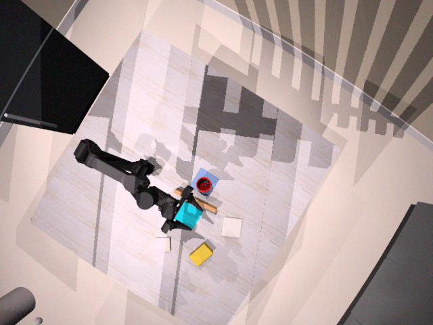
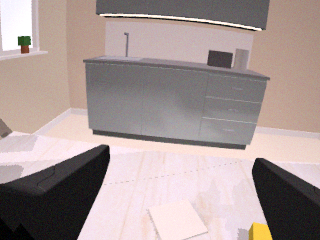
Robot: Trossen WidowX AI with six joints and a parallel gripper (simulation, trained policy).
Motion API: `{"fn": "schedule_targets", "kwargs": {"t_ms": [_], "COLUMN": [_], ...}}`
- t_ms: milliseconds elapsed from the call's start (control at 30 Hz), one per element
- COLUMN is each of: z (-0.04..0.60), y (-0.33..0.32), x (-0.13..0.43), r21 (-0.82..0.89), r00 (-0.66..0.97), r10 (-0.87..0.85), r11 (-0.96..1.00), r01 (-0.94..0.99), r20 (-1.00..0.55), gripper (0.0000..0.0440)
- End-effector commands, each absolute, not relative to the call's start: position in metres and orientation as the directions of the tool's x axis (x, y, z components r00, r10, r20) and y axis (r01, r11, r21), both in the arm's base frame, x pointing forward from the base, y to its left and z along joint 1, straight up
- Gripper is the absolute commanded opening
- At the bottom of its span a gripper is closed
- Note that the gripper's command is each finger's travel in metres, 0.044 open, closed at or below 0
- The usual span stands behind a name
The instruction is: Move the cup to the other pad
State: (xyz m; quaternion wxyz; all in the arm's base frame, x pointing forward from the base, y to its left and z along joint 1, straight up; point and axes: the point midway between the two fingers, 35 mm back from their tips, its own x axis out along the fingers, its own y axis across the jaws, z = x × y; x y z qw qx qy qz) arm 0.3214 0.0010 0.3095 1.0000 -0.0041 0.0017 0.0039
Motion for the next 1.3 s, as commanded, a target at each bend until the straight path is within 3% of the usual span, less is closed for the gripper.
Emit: {"fn": "schedule_targets", "kwargs": {"t_ms": [0, 300, 400, 1267], "z": [0.310, 0.311, 0.310, 0.307], "y": [0.002, 0.007, 0.009, 0.042], "x": [0.322, 0.323, 0.325, 0.343], "r21": [-0.008, 0.010, 0.025, 0.273], "r00": [1.000, 0.998, 0.997, 0.930], "r10": [0.011, 0.025, 0.029, 0.113], "r11": [1.000, 1.000, 0.999, 0.962], "r01": [-0.011, -0.025, -0.027, -0.014], "r20": [-0.004, -0.051, -0.078, -0.349], "gripper": [0.0374, 0.0137, 0.0085, 0.0102]}}
